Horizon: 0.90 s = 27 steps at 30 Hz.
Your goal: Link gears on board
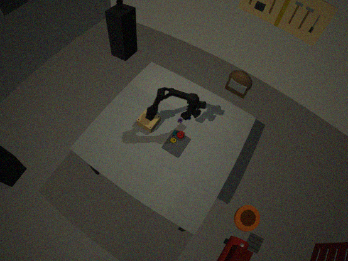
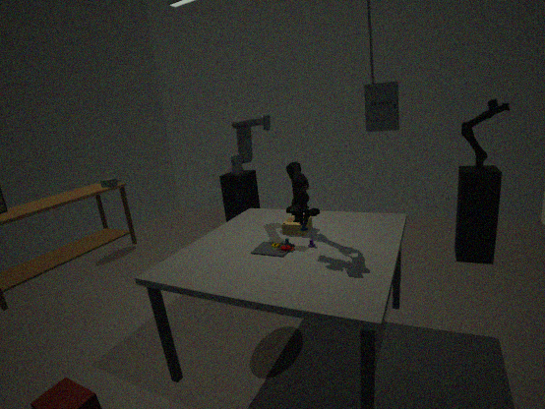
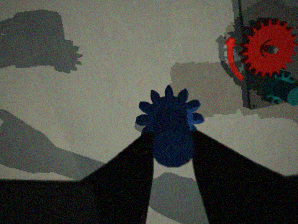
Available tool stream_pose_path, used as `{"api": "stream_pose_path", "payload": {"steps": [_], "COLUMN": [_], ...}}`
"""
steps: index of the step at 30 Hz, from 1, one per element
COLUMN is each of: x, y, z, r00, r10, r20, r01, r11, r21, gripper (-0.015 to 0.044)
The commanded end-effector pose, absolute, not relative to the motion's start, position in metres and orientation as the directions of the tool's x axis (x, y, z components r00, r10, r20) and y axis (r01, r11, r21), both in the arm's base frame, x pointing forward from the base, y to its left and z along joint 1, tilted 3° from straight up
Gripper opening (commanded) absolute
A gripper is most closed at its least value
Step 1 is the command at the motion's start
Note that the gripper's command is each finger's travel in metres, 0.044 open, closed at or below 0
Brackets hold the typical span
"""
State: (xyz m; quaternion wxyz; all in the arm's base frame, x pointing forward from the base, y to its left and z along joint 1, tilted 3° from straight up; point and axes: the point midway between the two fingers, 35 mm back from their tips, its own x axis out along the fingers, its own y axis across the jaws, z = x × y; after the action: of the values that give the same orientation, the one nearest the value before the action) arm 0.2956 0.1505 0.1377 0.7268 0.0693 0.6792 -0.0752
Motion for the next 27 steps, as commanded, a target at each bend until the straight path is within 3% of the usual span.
{"api": "stream_pose_path", "payload": {"steps": [1, 27], "x": [0.297, 0.294], "y": [0.14, 0.077], "z": [0.137, 0.112], "r00": [0.077, 0.075], "r10": [-0.012, -0.016], "r20": [-0.997, -0.997], "r01": [0.199, 0.201], "r11": [0.98, 0.98], "r21": [0.004, -0.001], "gripper": [0.0, 0.0]}}
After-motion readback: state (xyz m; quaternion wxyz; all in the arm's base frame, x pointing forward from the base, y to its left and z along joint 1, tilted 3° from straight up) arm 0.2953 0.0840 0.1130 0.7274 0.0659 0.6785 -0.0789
